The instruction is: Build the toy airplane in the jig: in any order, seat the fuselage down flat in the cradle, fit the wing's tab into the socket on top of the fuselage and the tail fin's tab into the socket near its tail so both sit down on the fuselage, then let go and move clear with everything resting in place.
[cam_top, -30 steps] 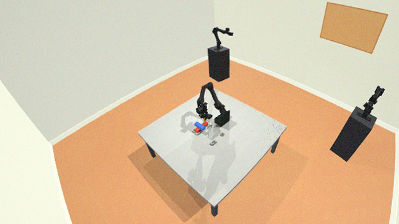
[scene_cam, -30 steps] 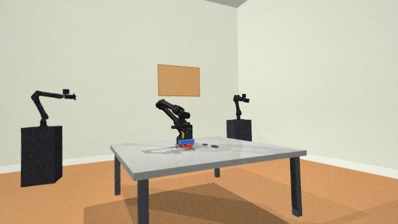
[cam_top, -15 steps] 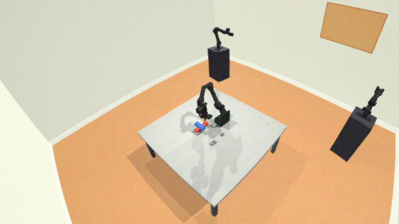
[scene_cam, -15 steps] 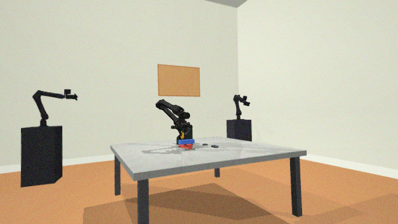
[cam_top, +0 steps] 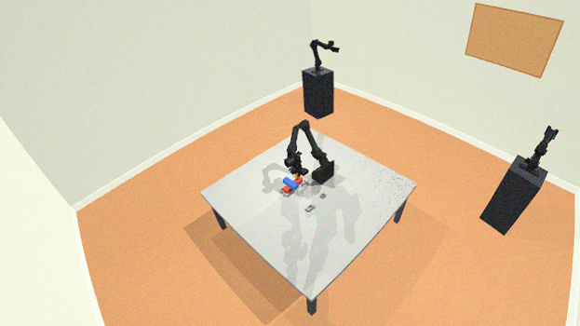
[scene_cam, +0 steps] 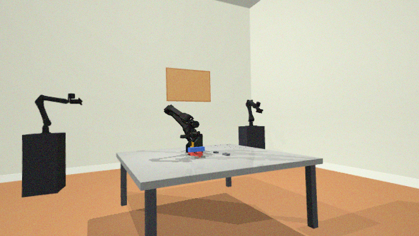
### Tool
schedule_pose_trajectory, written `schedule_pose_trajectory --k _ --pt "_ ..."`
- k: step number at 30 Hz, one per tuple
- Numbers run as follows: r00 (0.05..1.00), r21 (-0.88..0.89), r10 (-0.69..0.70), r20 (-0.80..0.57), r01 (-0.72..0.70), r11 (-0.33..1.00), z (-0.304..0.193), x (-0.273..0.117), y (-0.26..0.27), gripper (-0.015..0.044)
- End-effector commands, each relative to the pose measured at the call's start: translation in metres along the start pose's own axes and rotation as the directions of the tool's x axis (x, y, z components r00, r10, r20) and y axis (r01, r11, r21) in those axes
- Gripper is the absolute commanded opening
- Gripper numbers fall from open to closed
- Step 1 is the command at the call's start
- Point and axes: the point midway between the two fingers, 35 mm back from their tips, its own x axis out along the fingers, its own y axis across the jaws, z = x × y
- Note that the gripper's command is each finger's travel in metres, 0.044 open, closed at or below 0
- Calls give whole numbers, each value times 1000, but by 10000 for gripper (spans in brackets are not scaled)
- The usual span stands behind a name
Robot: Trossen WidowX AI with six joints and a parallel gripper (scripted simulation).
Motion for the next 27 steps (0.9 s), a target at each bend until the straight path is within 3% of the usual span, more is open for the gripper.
schedule_pose_trajectory --k 1,13,19,23,27 --pt "1000 -6 -7 -1 7 1000 0 7 -1 65" --pt "1000 -6 -9 -1 9 1000 -1 19 -1 65" --pt "1000 -1 -2 -1 2 1000 -1 17 -1 5" --pt "1000 -1 -2 -1 2 1000 -1 17 -1 0" --pt "1000 -1 -2 -1 2 1000 -1 17 -1 105"
